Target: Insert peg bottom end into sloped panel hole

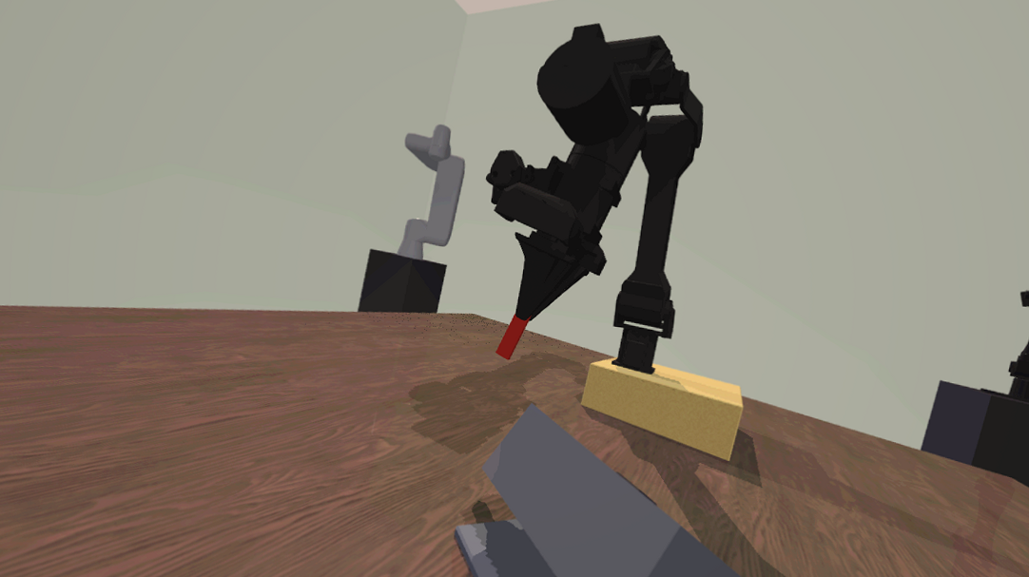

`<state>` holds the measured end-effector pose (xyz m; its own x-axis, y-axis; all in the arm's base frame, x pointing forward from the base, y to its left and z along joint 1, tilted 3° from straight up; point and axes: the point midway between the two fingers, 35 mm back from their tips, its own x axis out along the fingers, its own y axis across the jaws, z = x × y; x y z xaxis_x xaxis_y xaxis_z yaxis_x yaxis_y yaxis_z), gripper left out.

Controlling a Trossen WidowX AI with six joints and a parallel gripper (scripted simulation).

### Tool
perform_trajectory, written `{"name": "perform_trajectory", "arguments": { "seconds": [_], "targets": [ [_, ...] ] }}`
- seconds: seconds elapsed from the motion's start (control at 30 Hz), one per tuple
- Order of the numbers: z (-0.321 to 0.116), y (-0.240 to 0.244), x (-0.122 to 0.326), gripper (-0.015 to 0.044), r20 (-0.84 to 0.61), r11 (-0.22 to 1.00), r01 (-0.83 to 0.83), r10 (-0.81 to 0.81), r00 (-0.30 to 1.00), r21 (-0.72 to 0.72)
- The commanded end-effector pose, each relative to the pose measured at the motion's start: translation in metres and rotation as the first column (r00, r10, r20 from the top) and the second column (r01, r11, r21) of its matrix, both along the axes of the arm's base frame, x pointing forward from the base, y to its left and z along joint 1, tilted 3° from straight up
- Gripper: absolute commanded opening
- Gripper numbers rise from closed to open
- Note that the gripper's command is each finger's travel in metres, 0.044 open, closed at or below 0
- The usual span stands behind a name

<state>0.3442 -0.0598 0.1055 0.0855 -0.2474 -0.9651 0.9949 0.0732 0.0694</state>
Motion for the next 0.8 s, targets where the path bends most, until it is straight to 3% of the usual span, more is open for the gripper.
{"name": "perform_trajectory", "arguments": {
  "seconds": [0.0, 0.77],
  "targets": [
    [0.001, 0.005, 0.003, 0.0000, 0.002, 0.999, -0.034, 0.034, 0.999, -0.015],
    [0.006, 0.038, 0.014, 0.0000, 0.000, 0.976, -0.203, 0.204, 0.979, -0.072]
  ]
}}
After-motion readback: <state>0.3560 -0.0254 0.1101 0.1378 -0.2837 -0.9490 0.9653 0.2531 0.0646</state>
